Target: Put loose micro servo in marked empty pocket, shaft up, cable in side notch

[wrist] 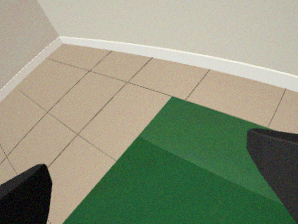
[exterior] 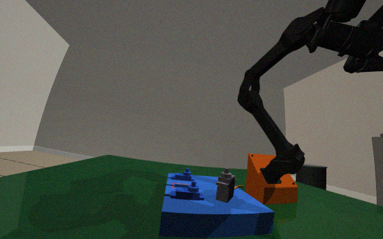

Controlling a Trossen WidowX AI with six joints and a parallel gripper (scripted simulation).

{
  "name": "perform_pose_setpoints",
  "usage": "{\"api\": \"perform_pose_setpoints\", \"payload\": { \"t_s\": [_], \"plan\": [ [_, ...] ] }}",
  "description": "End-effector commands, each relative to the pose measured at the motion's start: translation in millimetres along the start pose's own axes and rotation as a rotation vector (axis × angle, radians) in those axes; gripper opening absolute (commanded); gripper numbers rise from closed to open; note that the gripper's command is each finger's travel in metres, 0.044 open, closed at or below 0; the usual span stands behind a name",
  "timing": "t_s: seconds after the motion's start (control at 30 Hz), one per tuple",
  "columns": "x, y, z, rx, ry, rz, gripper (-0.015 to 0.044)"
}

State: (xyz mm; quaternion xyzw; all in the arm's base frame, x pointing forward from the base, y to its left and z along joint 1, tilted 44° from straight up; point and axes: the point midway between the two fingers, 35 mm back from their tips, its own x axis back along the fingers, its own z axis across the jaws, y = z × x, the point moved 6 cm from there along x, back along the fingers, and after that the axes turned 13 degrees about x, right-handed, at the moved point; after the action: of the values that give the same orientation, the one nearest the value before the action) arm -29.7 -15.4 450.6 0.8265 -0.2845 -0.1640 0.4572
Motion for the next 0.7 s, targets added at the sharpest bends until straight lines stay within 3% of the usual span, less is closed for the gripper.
{"api": "perform_pose_setpoints", "payload": {
  "t_s": [0.0,0.67],
  "plan": [
    [-17,-9,-4,-0.080,-0.031,0.087,0.0440],
    [-65,-57,-36,-0.434,-0.254,0.390,0.0440]
  ]
}}
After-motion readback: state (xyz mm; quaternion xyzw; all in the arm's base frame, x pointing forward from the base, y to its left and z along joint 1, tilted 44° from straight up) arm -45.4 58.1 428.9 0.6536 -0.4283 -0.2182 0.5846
